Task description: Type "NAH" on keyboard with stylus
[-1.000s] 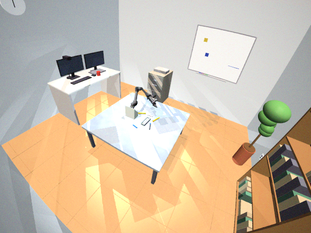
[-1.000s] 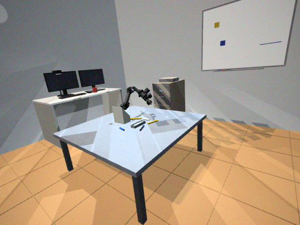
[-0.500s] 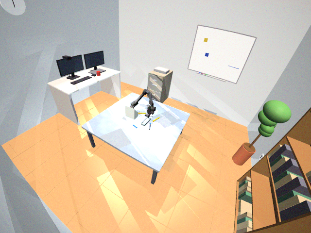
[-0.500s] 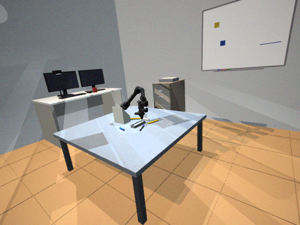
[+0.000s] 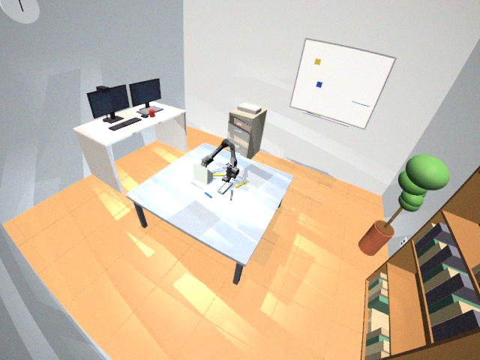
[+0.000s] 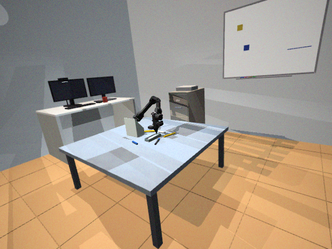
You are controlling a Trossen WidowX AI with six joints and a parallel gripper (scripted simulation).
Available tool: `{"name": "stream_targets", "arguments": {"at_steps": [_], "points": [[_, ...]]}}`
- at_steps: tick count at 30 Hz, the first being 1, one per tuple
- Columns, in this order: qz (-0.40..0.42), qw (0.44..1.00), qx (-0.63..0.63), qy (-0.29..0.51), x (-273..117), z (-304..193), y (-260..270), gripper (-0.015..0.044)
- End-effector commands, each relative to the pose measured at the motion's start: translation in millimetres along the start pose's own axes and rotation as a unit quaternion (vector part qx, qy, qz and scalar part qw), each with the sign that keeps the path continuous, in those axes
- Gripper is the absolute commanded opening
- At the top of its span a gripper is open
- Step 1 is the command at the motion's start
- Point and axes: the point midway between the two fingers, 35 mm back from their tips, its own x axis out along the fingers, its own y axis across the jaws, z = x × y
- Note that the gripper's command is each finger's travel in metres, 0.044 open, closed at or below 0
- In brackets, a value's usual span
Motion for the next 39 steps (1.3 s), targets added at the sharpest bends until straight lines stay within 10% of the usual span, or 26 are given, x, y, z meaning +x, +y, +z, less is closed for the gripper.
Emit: {"name": "stream_targets", "arguments": {"at_steps": [1, 21, 39], "points": [[0.001, 1.0, 0.001, -0.001, -0.7, 1.7, -21.2, 0.0], [0.0, 1.0, 0.001, -0.002, -0.8, 0.1, -119.1, 0.0], [0.0, 1.0, 0.001, -0.001, -0.4, -28.9, -95.9, 0.0]]}}
